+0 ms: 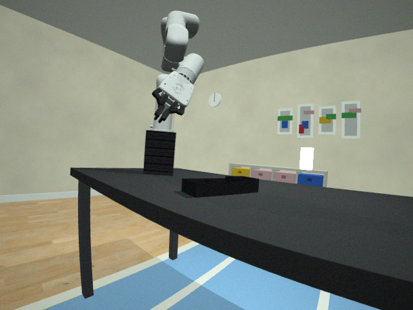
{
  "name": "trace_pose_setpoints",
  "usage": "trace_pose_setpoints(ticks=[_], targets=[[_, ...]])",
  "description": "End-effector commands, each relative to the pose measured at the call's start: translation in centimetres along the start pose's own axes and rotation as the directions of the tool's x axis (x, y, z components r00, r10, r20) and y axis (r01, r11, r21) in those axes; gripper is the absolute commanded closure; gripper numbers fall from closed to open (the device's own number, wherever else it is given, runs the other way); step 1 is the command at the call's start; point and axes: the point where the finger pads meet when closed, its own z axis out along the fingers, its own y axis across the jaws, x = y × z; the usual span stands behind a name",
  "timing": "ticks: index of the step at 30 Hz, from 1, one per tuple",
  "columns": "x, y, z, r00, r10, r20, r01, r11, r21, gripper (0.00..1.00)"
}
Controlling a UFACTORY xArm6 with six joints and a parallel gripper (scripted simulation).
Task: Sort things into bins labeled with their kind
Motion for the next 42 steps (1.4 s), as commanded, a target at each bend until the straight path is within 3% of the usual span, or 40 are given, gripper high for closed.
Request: trace_pose_setpoints(ticks=[1, 8, 23, 25, 26, 40, 42], targets=[[-0.2, 1.6, -0.9, 0.988, 0.156, -0.013, -0.156, 0.988, -0.016, 0.93], [-0.2, 2.8, -1.5, 0.95, 0.31, -0.037, -0.311, 0.95, -0.032, 0.93], [0.4, 8.1, -4.4, 0.676, 0.722, -0.145, -0.732, 0.68, -0.027, 0.93], [0.4, 8.1, -4.4, 0.676, 0.722, -0.145, -0.732, 0.68, -0.027, 0.93], [0.4, 8.5, -4.6, 0.618, 0.769, -0.161, -0.781, 0.624, -0.018, 0.93], [1.5, 12.9, -7.2, 0.224, 0.945, -0.238, -0.965, 0.249, 0.078, 0.93], [1.5, 12.9, -7.2, 0.224, 0.945, -0.238, -0.965, 0.249, 0.078, 0.93]])
